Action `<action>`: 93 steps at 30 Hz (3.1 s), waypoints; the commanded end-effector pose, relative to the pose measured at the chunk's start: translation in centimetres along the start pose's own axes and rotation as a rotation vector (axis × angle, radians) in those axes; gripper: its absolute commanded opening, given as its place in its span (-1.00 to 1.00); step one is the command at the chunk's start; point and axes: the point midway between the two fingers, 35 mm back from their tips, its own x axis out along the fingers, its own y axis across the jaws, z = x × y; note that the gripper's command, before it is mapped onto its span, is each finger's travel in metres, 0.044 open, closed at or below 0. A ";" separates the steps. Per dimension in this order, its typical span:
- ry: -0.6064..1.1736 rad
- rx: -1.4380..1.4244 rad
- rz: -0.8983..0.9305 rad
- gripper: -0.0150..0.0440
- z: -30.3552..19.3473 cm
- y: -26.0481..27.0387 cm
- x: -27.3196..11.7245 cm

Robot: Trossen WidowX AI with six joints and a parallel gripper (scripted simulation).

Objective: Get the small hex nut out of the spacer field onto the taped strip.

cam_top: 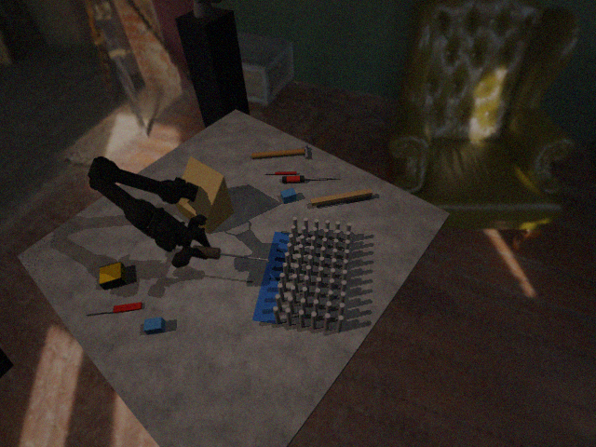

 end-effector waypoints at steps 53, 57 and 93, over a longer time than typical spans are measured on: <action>0.005 0.512 0.363 -0.49 13.0 9.3 -11.3; 0.004 0.512 0.362 -0.49 13.2 9.5 -10.9; 0.002 0.510 0.360 -0.49 15.0 10.4 -7.2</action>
